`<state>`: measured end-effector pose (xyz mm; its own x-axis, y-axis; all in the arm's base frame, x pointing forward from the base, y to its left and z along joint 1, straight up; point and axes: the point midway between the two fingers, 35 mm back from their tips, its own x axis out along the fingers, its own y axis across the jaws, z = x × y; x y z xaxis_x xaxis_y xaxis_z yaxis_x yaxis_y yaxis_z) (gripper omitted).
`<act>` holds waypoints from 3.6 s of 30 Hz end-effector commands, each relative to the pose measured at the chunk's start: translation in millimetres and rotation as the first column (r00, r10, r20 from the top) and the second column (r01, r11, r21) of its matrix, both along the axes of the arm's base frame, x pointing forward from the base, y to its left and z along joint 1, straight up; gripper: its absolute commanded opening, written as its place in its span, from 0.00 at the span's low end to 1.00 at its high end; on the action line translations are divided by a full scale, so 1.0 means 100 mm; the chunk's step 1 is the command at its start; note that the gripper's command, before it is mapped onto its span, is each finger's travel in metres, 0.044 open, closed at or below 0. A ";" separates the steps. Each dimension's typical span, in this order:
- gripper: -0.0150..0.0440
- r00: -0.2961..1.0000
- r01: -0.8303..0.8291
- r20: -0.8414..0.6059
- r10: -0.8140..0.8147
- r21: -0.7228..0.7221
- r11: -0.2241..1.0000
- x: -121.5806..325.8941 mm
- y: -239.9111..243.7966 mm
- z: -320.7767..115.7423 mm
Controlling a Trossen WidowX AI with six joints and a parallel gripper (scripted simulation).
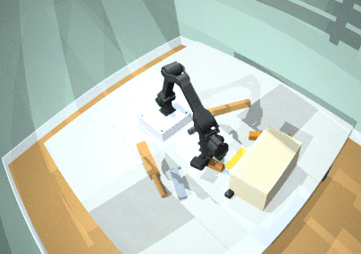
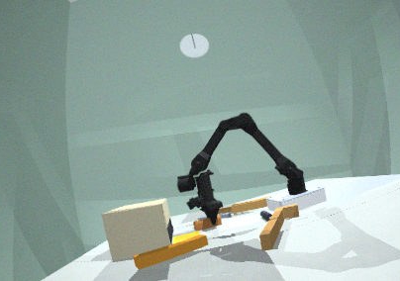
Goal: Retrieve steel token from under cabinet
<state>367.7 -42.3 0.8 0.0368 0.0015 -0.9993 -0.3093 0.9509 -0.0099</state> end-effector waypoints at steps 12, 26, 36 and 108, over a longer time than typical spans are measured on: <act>0.25 1.000 -0.002 -0.003 0.002 -0.001 1.000 -0.16 -0.06 -0.02; 0.25 1.000 -0.002 -0.004 0.002 -0.001 1.000 -0.31 -0.11 -0.02; 0.25 1.000 -0.002 -0.005 0.002 -0.002 1.000 -0.42 -0.15 -0.03; 0.25 1.000 -0.001 -0.009 0.001 -0.004 1.000 -1.20 -0.47 -0.05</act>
<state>247.6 -87.2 -4.8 0.0278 -0.0015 -0.9996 -0.3104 0.9505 -0.0101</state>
